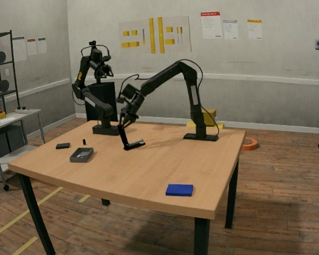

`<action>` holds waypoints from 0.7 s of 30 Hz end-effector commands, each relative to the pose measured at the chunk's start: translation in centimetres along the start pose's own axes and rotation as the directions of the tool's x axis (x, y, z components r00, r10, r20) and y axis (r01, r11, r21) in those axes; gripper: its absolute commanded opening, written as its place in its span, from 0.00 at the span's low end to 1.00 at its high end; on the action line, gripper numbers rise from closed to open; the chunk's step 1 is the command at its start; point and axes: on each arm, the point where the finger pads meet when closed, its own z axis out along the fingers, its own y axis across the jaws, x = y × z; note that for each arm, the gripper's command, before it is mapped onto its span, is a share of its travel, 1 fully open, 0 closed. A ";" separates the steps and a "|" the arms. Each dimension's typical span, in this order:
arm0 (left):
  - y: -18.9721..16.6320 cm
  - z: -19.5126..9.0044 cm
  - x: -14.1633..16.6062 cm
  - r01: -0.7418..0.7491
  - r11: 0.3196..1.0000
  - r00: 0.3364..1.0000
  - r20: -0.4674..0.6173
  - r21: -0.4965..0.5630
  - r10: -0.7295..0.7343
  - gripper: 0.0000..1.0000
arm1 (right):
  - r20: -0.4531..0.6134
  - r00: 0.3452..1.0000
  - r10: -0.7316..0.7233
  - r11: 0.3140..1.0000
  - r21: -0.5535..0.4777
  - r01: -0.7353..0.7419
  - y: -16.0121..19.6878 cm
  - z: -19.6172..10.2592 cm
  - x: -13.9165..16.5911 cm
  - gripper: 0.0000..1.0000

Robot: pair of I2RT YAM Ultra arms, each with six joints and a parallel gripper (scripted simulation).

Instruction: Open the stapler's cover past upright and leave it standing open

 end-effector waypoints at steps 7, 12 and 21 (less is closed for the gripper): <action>0.1 0.7 -0.9 0.007 1.000 0.989 -0.147 0.004 -0.006 0.21 | 0.000 1.000 -0.002 1.000 -0.005 0.002 0.1 0.0 -0.5 0.57; 0.0 0.8 -0.9 0.005 1.000 0.988 -0.153 0.006 -0.004 0.21 | 0.000 1.000 -0.002 1.000 -0.005 0.002 0.1 0.0 -0.5 0.57; -0.2 0.7 -0.9 0.003 1.000 0.988 -0.153 0.008 -0.002 0.21 | 0.000 1.000 -0.002 1.000 -0.005 0.002 0.1 0.0 -0.5 0.57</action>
